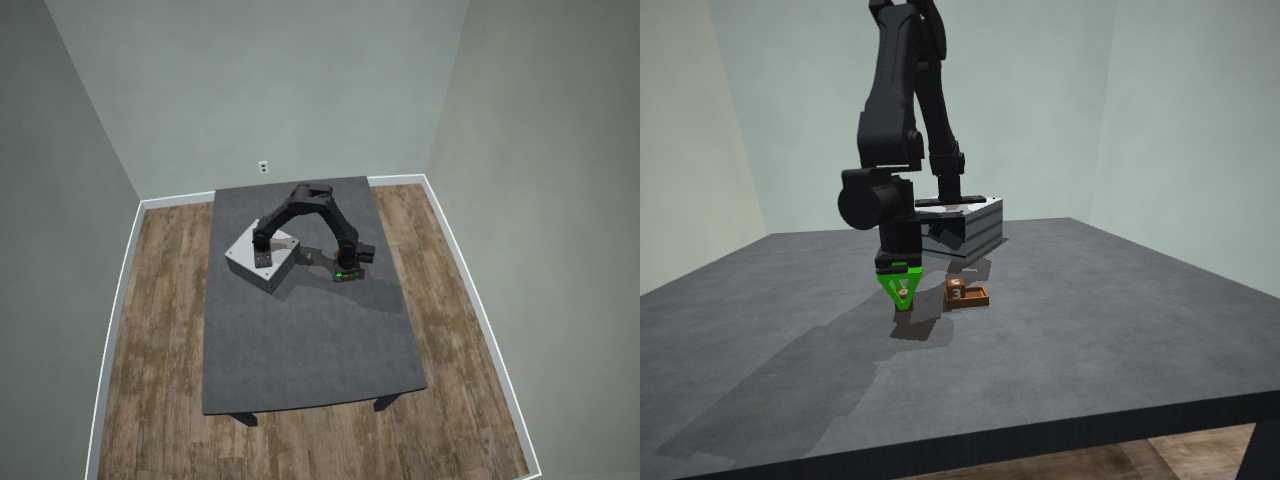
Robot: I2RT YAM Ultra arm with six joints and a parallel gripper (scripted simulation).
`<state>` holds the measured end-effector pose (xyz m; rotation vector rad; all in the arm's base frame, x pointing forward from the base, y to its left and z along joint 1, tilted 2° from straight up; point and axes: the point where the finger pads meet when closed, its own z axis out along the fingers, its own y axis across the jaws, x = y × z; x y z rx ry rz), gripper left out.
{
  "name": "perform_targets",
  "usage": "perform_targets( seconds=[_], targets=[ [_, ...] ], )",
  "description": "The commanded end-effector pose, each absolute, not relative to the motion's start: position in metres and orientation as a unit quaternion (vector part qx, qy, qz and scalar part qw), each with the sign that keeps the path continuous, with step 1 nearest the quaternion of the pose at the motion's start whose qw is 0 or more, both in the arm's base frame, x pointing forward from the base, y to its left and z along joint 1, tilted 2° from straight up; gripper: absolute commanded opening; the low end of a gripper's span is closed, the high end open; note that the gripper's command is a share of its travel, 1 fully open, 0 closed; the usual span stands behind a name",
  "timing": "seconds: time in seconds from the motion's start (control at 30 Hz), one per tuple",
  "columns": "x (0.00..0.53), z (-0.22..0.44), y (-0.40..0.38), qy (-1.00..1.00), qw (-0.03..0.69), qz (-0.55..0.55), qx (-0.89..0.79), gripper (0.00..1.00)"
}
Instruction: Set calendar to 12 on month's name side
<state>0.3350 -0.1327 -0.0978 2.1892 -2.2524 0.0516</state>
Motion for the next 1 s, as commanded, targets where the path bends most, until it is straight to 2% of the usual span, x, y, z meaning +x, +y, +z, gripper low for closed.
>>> perform_targets(
  seconds=[0.0, 0.3, 0.33, 0.97],
  targets=[
    [0.3375, -0.0951, -0.133, -0.717, -0.004, 0.02, 0.697, 0.45],
    [0.3375, -0.0951, -0.133, -0.717, -0.004, 0.02, 0.697, 0.45],
    [0.3375, -0.0951, -0.133, -0.717, -0.004, 0.02, 0.697, 0.26],
    [0.3375, -0.0951, -0.133, -0.717, -0.004, 0.02, 0.697, 0.26]
  ],
)
